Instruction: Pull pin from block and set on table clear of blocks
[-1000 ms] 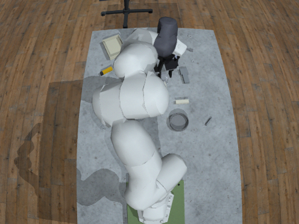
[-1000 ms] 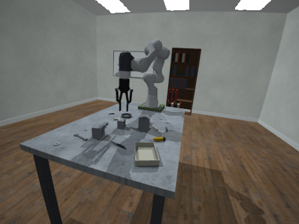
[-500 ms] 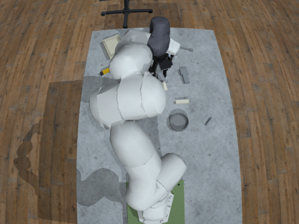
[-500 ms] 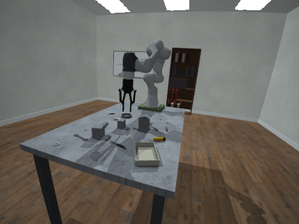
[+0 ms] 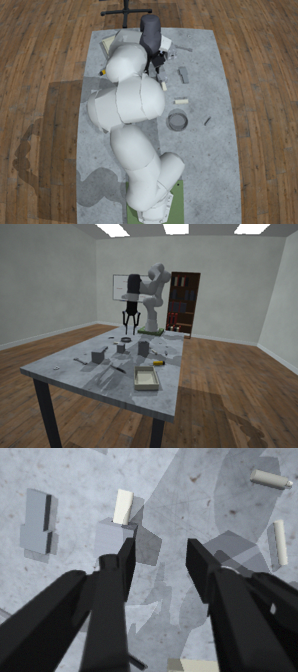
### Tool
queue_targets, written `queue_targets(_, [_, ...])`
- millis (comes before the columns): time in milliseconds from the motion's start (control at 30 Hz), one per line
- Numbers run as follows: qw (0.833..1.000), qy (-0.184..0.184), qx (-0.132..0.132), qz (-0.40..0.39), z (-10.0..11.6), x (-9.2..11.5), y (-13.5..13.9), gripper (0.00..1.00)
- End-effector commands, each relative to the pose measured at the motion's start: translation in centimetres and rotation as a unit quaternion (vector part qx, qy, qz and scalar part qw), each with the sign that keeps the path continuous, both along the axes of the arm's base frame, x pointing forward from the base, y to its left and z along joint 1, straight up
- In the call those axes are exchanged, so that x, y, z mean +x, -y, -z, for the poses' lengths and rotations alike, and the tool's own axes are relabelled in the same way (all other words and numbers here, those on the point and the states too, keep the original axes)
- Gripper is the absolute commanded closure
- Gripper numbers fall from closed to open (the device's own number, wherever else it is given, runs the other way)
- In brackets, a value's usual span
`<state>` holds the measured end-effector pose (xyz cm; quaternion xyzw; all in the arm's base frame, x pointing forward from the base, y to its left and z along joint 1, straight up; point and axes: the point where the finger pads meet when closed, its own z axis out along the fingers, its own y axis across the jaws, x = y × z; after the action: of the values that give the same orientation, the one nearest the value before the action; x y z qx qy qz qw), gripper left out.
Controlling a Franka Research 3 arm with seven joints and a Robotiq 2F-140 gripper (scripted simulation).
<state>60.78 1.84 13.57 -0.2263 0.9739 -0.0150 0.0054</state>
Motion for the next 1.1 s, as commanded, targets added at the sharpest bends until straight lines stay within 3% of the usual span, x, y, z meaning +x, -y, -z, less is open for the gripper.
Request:
queue_targets(0, [1.000, 0.006, -0.004, -0.014, -0.5, 0.3, -0.1, 0.61])
queue_targets(1067, [0.998, 0.060, -0.005, -0.026, -7.1, 2.3, 2.6, 0.61])
